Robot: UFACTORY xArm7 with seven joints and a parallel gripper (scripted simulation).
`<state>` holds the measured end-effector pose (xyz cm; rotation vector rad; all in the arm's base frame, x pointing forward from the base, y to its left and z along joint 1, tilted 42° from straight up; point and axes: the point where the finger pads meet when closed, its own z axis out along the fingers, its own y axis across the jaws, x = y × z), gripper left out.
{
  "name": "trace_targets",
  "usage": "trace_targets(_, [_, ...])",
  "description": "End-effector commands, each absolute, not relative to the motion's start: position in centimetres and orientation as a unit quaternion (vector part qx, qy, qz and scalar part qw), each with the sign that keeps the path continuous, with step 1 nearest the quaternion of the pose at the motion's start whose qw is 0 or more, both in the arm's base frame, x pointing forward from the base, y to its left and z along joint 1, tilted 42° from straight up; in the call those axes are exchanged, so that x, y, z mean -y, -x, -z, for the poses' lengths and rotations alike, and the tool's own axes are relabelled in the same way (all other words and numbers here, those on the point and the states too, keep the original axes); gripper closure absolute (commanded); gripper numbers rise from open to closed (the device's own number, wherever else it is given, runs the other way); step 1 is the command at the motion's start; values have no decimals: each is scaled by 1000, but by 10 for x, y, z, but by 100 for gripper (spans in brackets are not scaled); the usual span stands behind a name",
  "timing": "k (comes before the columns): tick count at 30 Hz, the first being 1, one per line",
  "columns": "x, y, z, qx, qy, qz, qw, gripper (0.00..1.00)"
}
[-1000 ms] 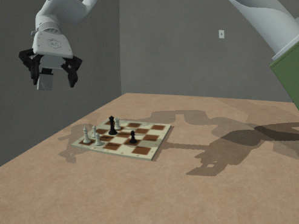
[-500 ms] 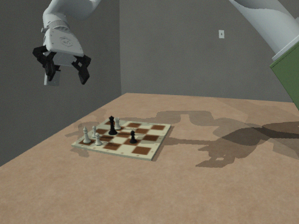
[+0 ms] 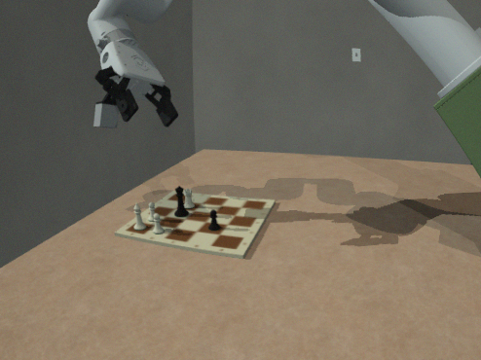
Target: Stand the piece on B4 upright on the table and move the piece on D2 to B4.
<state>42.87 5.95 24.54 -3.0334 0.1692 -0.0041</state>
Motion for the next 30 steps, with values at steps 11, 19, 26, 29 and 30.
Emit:
trace_targets(11, [2, -401, -258, 14, 1000, 7, 7, 0])
trace_targets(19, [2, -401, -258, 14, 1000, 7, 7, 0])
trace_targets(26, [2, -401, -258, 14, 1000, 7, 7, 0])
trace_targets(29, [11, -405, -289, 76, 996, 39, 37, 0])
trace_targets(30, [11, -405, -289, 76, 996, 39, 37, 0])
